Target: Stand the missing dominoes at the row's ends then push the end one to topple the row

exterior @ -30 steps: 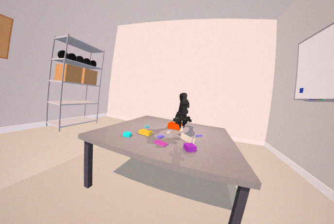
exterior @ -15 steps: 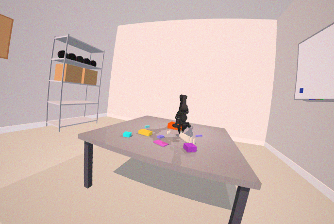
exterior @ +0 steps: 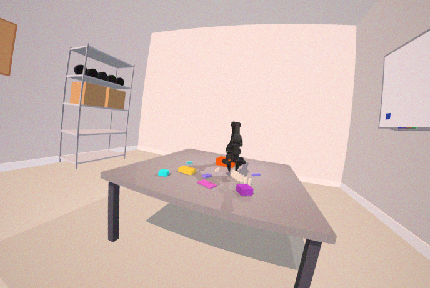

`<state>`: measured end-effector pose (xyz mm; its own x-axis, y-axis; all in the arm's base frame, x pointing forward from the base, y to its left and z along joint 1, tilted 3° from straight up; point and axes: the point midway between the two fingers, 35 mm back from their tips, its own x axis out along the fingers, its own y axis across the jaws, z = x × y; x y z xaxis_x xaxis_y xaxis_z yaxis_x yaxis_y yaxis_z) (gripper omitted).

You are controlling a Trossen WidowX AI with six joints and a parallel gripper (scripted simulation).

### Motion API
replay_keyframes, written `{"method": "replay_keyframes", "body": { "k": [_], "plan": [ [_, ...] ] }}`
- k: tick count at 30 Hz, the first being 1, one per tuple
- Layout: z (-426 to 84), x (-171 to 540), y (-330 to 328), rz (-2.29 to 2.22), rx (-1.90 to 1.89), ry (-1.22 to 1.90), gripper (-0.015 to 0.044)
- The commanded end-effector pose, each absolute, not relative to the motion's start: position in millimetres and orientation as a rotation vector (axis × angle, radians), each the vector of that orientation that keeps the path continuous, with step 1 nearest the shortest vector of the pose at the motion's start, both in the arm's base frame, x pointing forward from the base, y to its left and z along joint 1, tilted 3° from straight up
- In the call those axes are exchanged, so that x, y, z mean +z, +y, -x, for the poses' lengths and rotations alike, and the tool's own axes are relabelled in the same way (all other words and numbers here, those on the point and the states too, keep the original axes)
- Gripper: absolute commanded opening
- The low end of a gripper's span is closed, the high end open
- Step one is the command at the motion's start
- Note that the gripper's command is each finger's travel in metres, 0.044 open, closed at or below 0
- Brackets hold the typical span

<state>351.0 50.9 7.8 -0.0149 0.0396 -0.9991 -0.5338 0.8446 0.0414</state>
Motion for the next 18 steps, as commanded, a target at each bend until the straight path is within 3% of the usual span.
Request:
{"method": "replay_keyframes", "body": {
  "k": [1,4,8,15,18],
  "plan": [
    [-351,8,51,0.406,0.47,1.528,0.037],
    [-351,8,51,0.406,0.47,1.528,0.044],
    [-353,18,51,0.406,0.47,1.528,0.044],
    [-355,127,47,0.408,0.474,1.528,0.044],
    [-353,138,46,0.409,0.475,1.528,0.044]
  ]
}}
